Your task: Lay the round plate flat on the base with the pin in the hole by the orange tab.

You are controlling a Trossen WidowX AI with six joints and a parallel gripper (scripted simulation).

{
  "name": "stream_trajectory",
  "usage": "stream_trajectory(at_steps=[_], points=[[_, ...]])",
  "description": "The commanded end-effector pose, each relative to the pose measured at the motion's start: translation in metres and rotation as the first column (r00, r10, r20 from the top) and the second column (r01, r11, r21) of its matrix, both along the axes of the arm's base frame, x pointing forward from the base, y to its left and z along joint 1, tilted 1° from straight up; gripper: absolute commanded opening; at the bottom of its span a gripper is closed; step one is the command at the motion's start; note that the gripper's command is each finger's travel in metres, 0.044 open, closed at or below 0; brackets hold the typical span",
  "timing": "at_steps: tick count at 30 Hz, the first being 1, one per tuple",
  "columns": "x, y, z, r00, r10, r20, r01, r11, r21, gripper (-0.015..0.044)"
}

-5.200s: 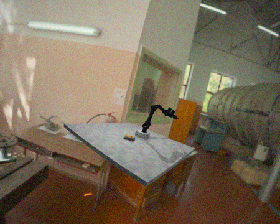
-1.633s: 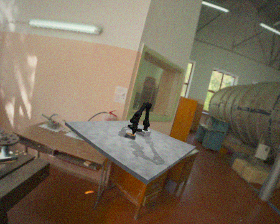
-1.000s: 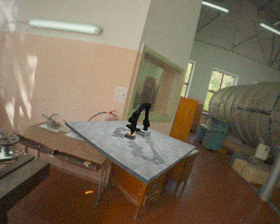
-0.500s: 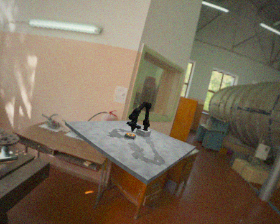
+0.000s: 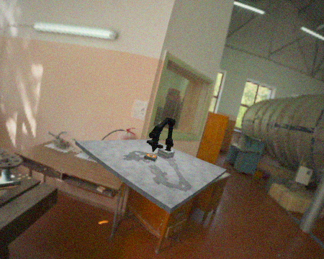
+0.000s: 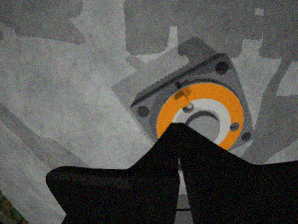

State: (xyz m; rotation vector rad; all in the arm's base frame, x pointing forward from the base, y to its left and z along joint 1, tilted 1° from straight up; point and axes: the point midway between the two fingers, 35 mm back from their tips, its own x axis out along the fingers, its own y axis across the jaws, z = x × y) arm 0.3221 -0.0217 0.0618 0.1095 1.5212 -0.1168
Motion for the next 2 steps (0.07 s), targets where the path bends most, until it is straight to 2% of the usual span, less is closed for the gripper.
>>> stream_trajectory(at_steps=[1, 2], points=[[-0.0005, 0.0000, -0.0011, 1.000, 0.000, -0.003, 0.000, 1.000, 0.000, 0.0000], [-0.0005, 0.0000, -0.0011, 1.000, 0.000, -0.003, 0.000, 1.000, 0.000, 0.0000]])
